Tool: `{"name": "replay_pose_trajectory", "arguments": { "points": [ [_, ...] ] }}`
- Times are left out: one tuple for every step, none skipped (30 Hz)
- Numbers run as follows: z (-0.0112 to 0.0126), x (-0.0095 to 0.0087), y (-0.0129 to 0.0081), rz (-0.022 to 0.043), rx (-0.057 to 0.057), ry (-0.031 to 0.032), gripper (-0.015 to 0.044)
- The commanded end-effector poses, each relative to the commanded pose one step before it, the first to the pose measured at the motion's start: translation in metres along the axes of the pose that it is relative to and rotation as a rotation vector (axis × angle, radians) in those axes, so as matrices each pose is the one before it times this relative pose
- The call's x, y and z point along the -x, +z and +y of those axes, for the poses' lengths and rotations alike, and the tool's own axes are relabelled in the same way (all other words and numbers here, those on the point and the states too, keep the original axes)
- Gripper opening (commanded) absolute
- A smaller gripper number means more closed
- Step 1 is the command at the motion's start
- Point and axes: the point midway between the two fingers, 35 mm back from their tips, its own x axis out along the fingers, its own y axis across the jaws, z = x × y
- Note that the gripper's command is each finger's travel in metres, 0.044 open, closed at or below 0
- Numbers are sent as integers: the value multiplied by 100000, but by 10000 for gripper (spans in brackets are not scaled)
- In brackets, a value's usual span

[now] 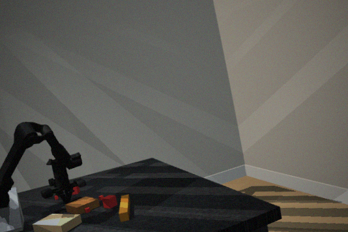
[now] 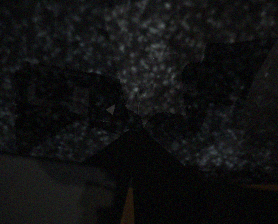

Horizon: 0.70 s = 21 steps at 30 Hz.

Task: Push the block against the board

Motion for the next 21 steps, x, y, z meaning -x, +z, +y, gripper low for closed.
{"name": "replay_pose_trajectory", "arguments": {
  "points": [
    [-90, 18, 670, -144, 8, 9, 0],
    [2, -6, 164, 26, -8, 12, 0],
    [3, -6, 164, 28, -8, 12, 0],
    [4, -7, 164, 30, -9, 13, 0],
    [5, -7, 164, 32, -9, 13, 0],
    [6, -7, 164, 34, -10, 13, 0],
    [7, -8, 164, 35, -10, 14, 0],
    [9, -8, 163, 37, -11, 14, 0],
    [10, -8, 163, 39, -11, 14, 0],
    [11, -9, 163, 41, -11, 14, 0],
    [12, -9, 163, 43, -12, 14, 0],
    [13, -9, 163, 45, -12, 15, 0],
    [14, -10, 163, 47, -13, 15, 0],
    [15, -10, 162, 49, -13, 15, 0],
    [13, -8, 130, 40, -11, 12, 0],
    [22, 284, -465, 44, 37, -28, 0],
    [-71, 901, 34, -137, 11, -40, 0],
    [-43, 1533, 31, -133, 1, -16, 0],
    [53, 1565, -6, -8, -23, 41, 0],
    [79, 952, -24, 57, -27, 48, 0],
    [34, 319, -12, 29, -11, 19, 0]
  ]
}}
